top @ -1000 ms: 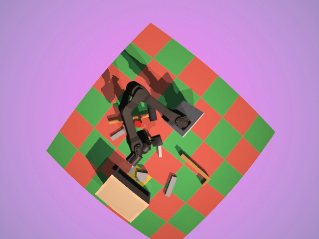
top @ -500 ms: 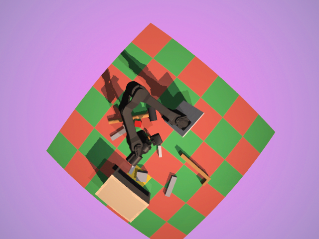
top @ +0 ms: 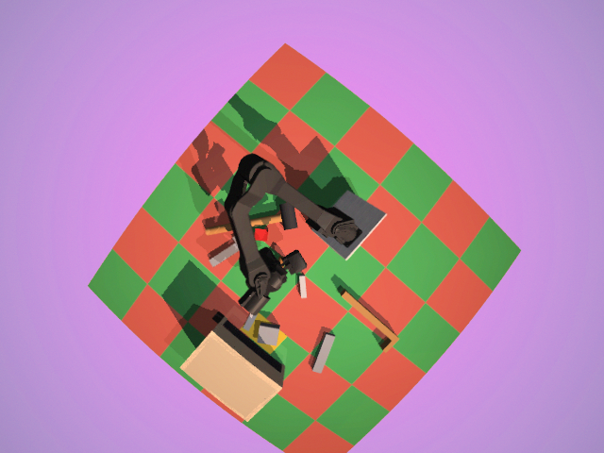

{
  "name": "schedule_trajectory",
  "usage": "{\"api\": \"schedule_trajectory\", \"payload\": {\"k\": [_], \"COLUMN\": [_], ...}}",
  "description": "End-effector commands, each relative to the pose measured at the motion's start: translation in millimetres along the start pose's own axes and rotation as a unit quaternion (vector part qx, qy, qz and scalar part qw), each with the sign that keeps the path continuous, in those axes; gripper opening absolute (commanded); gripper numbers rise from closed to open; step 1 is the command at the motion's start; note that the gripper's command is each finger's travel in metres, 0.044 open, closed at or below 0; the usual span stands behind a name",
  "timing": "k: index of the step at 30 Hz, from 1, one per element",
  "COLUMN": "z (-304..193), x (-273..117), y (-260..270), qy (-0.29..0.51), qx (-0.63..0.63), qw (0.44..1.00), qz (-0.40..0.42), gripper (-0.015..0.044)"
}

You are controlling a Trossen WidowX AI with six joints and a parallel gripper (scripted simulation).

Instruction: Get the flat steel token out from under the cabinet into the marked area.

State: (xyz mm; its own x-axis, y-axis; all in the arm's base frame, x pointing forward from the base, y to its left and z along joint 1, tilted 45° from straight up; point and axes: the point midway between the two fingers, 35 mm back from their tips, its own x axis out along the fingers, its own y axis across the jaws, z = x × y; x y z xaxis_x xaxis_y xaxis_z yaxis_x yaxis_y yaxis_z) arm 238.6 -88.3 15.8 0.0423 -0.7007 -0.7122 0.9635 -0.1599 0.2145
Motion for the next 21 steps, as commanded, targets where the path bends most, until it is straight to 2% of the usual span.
{"api": "schedule_trajectory", "payload": {"k": [1, 21], "z": [0.5, 0.2], "x": [-0.1, -0.1], "y": [0.2, 0.1], "qy": [-0.002, -0.002], "qx": [-0.020, -0.100], "qw": [1.000, 0.995], "qz": [0.000, 0.000], "gripper": [0.0270, 0.0270]}}
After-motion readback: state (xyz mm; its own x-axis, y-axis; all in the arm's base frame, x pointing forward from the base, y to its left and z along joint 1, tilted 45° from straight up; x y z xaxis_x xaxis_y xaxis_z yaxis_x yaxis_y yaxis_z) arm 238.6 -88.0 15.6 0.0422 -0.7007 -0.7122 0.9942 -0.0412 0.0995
